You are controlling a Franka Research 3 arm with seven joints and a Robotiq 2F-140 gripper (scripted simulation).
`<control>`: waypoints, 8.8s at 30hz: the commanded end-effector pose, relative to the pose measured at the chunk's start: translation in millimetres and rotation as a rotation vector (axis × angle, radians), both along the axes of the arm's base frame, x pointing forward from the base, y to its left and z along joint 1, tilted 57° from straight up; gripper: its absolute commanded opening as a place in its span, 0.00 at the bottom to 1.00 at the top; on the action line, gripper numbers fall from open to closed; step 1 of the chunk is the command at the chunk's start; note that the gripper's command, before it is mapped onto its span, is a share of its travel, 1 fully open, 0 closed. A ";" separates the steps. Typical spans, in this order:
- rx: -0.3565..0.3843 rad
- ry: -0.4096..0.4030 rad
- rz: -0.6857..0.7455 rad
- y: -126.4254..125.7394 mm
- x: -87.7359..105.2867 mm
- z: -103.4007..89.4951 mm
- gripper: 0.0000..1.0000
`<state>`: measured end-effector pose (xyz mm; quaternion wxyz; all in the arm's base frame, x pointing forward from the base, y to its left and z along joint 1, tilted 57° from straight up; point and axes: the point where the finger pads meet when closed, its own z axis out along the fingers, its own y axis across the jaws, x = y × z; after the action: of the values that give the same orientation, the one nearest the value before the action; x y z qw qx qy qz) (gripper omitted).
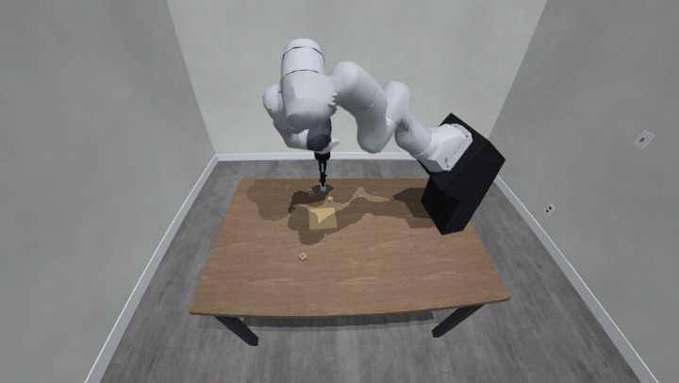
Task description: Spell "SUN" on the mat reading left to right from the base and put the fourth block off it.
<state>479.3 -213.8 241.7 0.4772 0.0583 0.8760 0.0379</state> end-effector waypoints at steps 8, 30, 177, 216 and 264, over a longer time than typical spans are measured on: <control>0.012 0.000 -0.005 0.8 16.8 -10.1 0.13; 0.012 0.000 -0.005 1.8 79.5 -50.4 0.13; 0.010 0.000 -0.003 -1.5 82.4 -53.7 0.13; 0.010 0.000 -0.003 -1.5 82.4 -53.7 0.20; 0.010 0.000 -0.003 -2.7 6.8 -5.0 0.25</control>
<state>486.0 -220.5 236.2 0.4777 0.0443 0.8771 0.0242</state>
